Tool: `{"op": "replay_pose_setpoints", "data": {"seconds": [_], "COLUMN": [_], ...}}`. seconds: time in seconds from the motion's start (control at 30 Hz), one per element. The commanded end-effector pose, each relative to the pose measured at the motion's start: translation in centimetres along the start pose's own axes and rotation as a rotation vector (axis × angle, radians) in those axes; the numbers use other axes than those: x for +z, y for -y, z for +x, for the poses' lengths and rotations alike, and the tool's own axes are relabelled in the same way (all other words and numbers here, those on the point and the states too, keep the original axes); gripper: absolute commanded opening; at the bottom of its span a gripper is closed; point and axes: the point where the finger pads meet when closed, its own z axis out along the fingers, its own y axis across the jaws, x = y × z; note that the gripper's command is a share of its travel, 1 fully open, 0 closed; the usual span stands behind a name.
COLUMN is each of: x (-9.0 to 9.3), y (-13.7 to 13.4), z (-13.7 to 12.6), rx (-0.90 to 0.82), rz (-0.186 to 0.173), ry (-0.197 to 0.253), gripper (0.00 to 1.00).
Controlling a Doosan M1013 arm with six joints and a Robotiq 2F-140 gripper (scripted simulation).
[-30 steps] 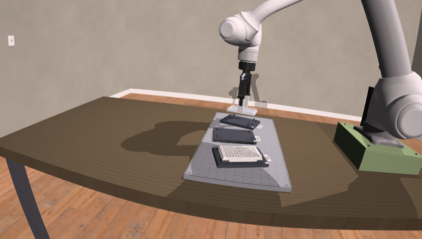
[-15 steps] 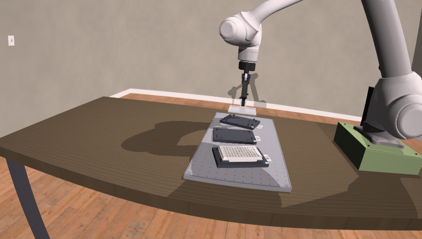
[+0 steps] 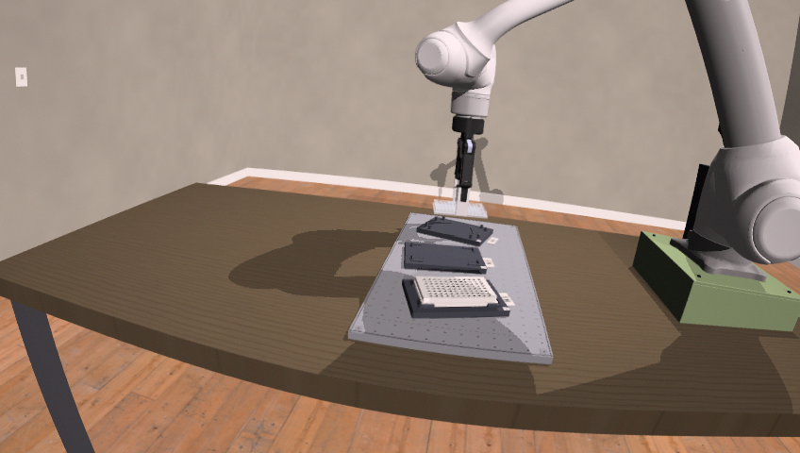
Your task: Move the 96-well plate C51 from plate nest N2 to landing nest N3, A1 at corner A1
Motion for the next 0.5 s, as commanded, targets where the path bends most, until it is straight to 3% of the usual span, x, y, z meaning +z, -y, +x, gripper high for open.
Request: {"op": "replay_pose_setpoints", "data": {"seconds": [0.0, 0.2, 0.47], "x": [-0.2, -0.2, -0.2], "y": [1.0, 2.5, 7.3], "z": [0.4, 0.7, 1.9], "rx": [-0.010, -0.010, -0.010], "rz": [0.001, 0.001, 0.001], "ry": [-0.002, -0.002, -0.002], "gripper": [0.00, 0.00, 0.00]}}
